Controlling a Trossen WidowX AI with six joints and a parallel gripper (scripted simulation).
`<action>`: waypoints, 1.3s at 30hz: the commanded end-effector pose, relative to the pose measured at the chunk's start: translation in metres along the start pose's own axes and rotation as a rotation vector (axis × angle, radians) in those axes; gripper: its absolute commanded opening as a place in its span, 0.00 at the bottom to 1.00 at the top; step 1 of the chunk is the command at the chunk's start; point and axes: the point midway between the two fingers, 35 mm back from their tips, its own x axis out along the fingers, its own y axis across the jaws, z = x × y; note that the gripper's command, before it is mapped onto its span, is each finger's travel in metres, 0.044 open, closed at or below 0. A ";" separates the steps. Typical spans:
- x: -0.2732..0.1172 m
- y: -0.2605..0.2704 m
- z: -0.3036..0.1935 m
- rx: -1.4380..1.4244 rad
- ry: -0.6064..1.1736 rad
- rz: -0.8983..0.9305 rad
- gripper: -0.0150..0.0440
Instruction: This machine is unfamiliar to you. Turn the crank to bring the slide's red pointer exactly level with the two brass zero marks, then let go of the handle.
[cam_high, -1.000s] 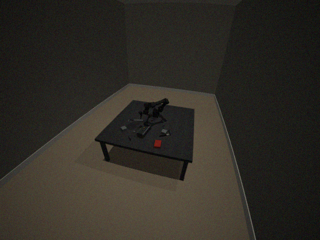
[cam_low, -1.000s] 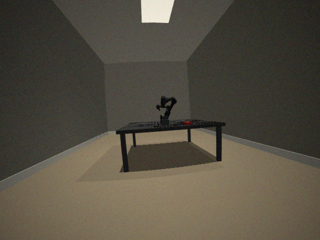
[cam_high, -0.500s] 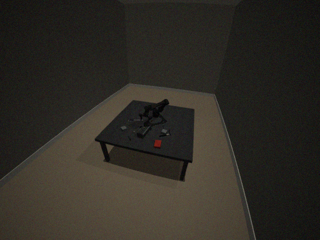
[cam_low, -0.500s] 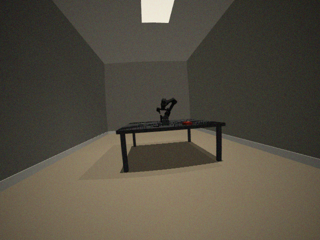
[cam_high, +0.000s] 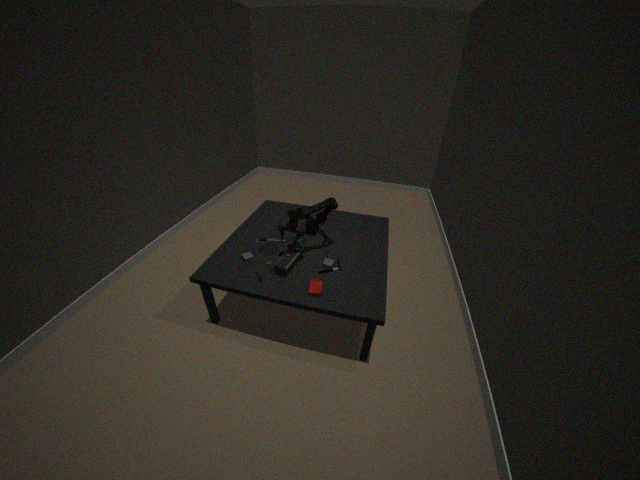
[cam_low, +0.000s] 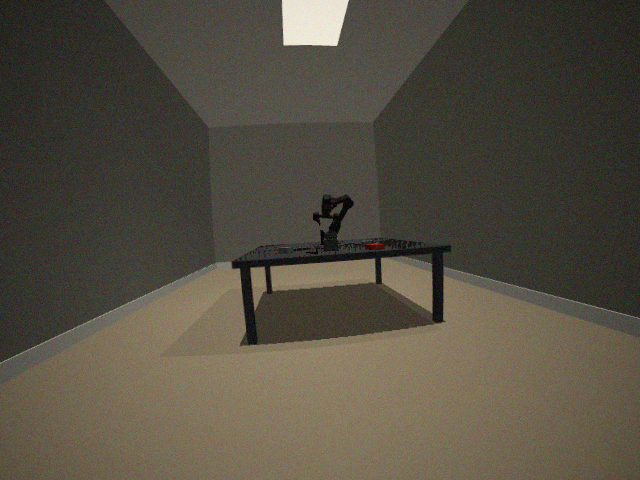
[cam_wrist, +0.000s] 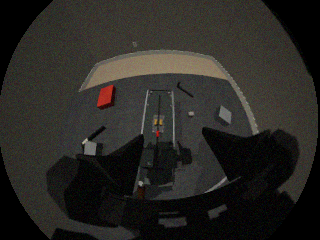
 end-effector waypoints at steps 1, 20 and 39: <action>-0.021 -0.003 0.017 -0.004 -0.010 0.002 1.00; -0.078 0.043 -0.027 0.106 -0.046 -0.015 1.00; -0.084 0.067 -0.080 0.172 -0.067 -0.025 1.00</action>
